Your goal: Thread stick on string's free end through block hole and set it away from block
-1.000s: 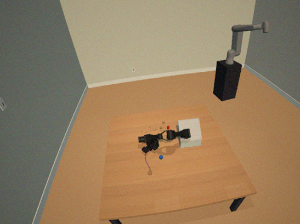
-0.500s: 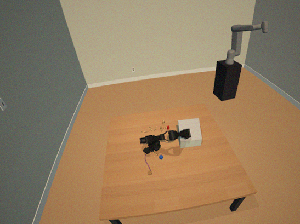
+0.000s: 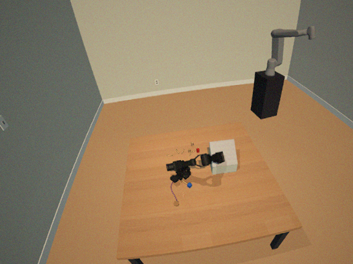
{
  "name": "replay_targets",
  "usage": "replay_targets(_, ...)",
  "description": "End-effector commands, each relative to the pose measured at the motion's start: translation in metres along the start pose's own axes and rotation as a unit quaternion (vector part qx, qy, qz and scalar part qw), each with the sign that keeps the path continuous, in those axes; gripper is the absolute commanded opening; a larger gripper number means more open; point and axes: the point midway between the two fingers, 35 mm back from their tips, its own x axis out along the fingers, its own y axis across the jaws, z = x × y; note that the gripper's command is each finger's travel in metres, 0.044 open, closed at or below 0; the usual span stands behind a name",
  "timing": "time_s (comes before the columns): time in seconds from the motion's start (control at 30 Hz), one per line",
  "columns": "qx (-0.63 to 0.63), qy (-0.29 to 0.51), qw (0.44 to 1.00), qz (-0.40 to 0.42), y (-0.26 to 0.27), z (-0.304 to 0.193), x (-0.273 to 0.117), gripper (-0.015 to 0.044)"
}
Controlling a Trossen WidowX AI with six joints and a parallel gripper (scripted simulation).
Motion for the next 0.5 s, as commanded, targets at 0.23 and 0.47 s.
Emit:
replay_targets(0.23, 0.002, 0.002, 1.0, 0.001, 0.0036, 0.0126, 0.0004, 0.0)
replay_targets(0.47, 0.002, 0.002, 1.0, 0.001, 0.004, 0.0137, 0.0004, 0.0)
